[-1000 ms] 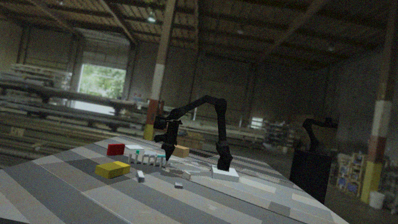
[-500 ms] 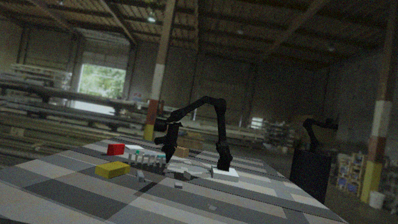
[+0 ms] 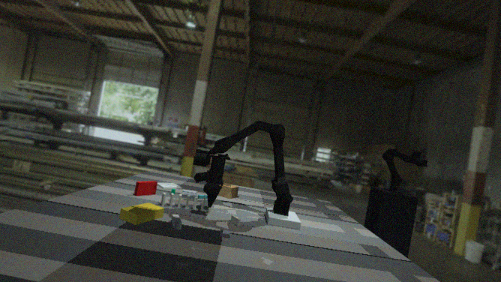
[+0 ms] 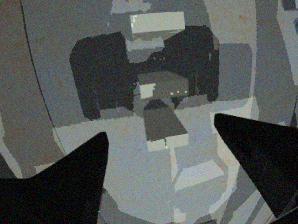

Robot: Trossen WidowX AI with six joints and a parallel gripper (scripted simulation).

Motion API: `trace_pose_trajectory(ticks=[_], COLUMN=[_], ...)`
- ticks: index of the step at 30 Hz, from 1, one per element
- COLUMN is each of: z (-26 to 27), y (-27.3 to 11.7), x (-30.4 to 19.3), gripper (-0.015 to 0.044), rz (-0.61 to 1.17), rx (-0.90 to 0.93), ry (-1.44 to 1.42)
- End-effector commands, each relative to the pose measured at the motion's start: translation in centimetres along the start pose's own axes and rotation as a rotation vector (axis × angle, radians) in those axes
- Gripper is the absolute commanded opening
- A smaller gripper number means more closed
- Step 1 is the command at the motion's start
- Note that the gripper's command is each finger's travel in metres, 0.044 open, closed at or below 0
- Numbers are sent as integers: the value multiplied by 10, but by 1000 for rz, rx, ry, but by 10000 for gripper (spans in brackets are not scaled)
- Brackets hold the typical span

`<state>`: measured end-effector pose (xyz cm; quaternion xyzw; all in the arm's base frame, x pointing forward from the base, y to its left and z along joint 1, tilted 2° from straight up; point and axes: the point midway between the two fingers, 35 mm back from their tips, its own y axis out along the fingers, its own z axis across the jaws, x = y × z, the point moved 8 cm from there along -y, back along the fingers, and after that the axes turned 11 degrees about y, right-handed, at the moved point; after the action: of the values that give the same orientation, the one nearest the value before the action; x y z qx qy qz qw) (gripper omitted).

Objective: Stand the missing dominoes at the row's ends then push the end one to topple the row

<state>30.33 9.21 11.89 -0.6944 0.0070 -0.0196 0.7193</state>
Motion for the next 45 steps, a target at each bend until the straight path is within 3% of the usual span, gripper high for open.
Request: trace_pose_trajectory(ticks=[1, 7, 10, 18, 28, 35, 45], z=[1, 2, 0, 5, 57, 68, 69], y=[-19, -109, -131, -128, -77, -58, -56], x=[4, 4, 0, -4, -81, -111, -114], gripper=[440, 440, 440, 440, 440, 440, 440], rz=[-1, -2, -1, -1, 8, 12, 12], rx=[-1, 0, 0, 1, 2, 1, 1], ry=[4, 1, 0, 43, 682, 901, 926])
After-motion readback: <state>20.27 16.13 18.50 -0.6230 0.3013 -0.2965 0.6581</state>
